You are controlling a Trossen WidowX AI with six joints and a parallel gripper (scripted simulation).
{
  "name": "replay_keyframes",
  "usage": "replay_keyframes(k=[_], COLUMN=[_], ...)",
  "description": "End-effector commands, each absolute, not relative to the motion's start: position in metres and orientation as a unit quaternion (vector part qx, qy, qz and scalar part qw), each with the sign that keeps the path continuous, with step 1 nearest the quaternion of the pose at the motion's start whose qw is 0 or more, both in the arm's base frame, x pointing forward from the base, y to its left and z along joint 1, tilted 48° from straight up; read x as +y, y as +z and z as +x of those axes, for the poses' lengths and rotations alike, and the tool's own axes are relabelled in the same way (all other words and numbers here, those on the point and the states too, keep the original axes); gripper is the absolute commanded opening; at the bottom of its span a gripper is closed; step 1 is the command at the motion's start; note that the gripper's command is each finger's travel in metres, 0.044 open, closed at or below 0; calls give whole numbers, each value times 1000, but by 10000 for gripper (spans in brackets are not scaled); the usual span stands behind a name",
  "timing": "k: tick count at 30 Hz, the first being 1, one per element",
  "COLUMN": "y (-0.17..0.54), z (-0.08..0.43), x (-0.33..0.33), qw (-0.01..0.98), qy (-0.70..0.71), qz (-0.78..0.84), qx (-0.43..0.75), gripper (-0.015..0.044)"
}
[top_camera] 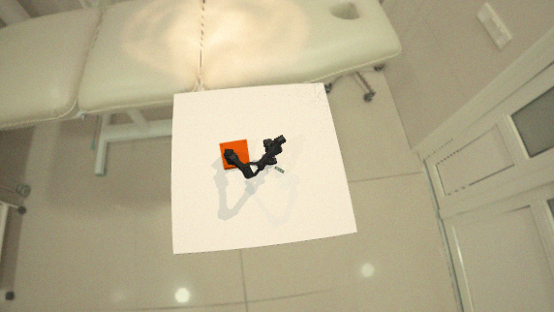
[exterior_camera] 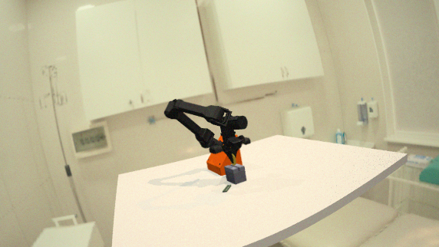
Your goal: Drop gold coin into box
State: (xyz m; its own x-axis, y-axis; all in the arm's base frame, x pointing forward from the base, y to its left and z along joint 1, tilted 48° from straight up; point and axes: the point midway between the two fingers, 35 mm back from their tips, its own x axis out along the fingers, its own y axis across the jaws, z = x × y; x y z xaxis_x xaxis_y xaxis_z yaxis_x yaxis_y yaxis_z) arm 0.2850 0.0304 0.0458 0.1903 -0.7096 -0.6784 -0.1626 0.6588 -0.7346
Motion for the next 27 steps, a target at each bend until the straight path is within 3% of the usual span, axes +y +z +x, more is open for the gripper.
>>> replay_keyframes(k=[1, 4, 10, 19, 27], y=[44, 43, 44, 44, 56], z=[285, 285, 285, 285, 282], x=[28, 27, 29, 29, 42], qw=[680, 680, 682, 682, 681], qy=[-200, -200, -200, -200, -200], qz=[-365, -365, -361, -361, -362], qx=[604, 604, 604, 604, 604], gripper=[0, 0, 157, 161, 371])
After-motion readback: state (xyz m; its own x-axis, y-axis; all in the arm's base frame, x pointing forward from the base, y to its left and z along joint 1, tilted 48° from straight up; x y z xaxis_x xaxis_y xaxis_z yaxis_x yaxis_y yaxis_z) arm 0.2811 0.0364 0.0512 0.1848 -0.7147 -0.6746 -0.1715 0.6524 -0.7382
